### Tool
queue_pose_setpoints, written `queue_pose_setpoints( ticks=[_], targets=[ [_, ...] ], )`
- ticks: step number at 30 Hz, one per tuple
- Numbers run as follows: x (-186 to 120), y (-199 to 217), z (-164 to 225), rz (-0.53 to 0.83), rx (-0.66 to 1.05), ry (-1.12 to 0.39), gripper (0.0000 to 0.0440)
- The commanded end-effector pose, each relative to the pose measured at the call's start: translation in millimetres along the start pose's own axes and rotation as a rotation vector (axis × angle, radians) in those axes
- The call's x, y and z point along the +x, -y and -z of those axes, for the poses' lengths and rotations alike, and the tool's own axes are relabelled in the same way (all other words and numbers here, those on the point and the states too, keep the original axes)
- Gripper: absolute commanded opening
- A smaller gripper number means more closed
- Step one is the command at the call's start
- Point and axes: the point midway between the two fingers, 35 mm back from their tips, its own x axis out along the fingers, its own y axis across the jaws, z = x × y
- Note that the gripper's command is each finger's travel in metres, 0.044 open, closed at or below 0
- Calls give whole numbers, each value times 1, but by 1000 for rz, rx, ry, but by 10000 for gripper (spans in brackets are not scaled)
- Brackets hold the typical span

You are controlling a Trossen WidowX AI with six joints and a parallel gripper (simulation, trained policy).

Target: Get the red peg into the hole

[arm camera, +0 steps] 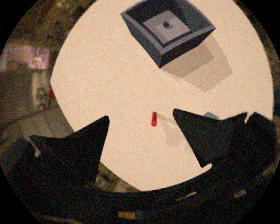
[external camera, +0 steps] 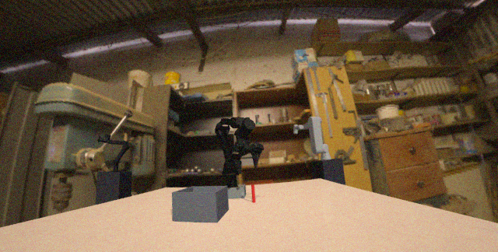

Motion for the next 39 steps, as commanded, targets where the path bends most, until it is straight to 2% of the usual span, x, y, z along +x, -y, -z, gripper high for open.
queue_pose_setpoints(
  ticks=[1,13,27,29,32,39],
  targets=[
    [7,5,7,69,33,-16,440],
    [42,21,28,240,125,-40,440],
    [97,32,48,245,180,-18,436],
    [102,34,51,248,185,-19,414],
    [108,39,55,260,198,-27,356],
    [110,45,61,288,215,-68,179]
  ],
)
